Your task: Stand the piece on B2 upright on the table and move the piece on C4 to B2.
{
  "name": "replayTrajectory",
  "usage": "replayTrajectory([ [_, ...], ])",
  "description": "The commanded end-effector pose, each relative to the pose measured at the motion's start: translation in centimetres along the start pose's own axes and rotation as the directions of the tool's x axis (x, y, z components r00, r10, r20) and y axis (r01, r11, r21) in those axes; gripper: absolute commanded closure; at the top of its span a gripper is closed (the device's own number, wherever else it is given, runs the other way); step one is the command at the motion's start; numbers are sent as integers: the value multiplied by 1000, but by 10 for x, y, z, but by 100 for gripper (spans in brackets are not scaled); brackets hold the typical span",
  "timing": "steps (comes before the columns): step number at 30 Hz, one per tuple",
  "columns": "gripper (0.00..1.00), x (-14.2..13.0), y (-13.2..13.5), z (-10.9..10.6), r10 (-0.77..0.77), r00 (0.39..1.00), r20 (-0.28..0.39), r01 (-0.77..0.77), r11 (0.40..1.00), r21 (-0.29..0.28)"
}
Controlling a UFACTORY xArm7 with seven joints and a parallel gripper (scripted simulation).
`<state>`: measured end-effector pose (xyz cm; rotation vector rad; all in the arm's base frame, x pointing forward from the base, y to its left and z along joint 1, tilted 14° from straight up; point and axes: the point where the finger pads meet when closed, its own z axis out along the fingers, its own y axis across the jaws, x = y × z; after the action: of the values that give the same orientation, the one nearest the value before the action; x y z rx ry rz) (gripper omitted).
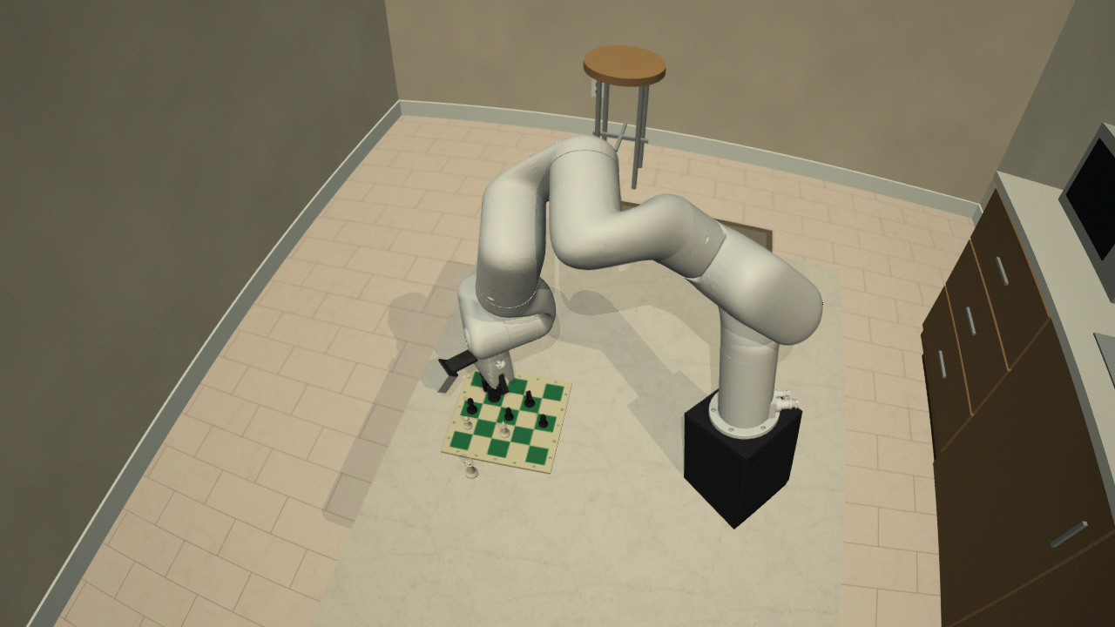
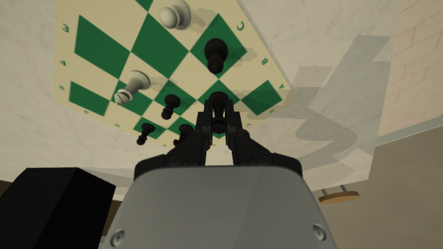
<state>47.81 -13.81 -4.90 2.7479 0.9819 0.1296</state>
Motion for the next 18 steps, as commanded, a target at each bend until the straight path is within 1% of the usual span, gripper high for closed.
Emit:
replayTrajectory([
  [1,100,1,1,-1,0,1000,-2,0,1000,-2],
  [5,100,1,1,-1,0,1000,-2,0,1000,-2],
  [6,92,1,1,-1,0,1000,-2,0,1000,-2],
  [8,92,1,1,-1,0,1000,-2,0,1000,-2],
  [9,83,1,1,-1,0,1000,-2,0,1000,-2],
  [13,83,1,1,-1,0,1000,-2,0,1000,-2],
  [14,75,1,1,-1,0,1000,-2,0,1000,-2],
  [16,75,1,1,-1,0,1000,-2,0,1000,-2],
  [17,66,1,1,-1,0,1000,-2,0,1000,-2],
  [18,66,1,1,-1,0,1000,-2,0,1000,-2],
])
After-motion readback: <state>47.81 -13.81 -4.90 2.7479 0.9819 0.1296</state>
